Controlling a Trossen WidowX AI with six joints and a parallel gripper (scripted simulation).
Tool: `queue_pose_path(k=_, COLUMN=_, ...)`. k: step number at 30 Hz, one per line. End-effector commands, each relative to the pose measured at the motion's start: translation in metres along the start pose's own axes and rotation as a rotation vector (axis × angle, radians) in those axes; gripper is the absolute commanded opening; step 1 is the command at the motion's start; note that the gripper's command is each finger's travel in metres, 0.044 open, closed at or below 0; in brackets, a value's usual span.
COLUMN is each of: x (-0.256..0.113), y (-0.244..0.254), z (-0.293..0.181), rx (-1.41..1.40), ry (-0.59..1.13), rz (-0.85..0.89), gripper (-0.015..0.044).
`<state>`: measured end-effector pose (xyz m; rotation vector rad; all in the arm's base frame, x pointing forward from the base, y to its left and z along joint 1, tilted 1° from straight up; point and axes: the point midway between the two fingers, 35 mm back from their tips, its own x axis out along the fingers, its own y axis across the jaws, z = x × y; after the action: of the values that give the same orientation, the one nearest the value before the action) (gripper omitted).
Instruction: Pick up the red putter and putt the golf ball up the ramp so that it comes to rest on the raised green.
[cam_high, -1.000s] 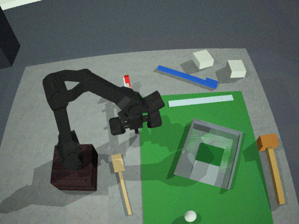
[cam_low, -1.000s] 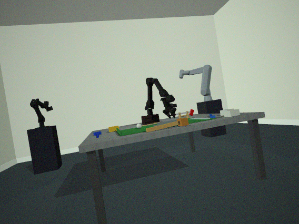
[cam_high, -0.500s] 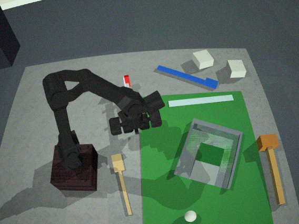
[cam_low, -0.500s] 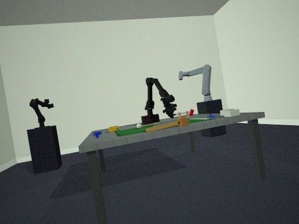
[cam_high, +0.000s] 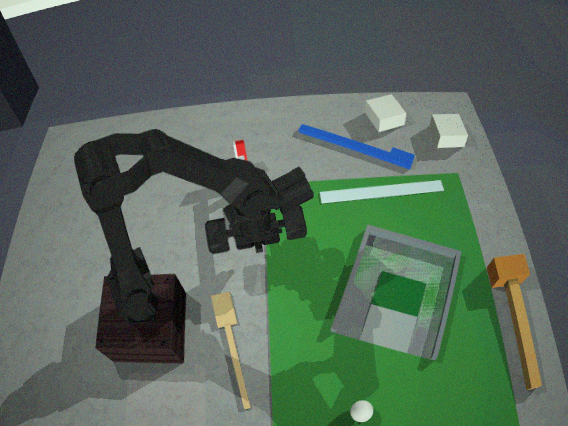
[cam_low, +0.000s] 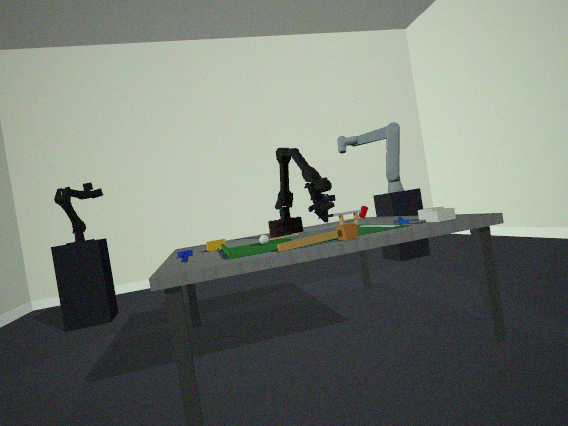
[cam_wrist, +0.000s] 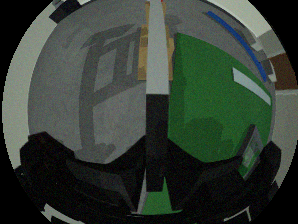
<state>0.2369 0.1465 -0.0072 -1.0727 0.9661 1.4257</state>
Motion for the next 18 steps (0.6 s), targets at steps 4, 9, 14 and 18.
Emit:
queue_pose_path(k=4, x=-0.049, y=-0.005, z=0.016, rx=-0.009, ry=-0.015, rz=-0.017, gripper=0.0000)
queue_pose_path(k=9, x=-0.080, y=0.000, z=0.023, rx=-0.008, ry=-0.015, rz=-0.016, gripper=0.0000)
queue_pose_path(k=14, x=-0.074, y=-0.003, z=0.019, rx=0.004, ry=-0.006, rz=-0.024, gripper=0.0000)
queue_pose_path(k=18, x=-0.078, y=-0.007, z=0.006, rx=0.080, ry=0.005, rz=-0.035, gripper=0.0000)
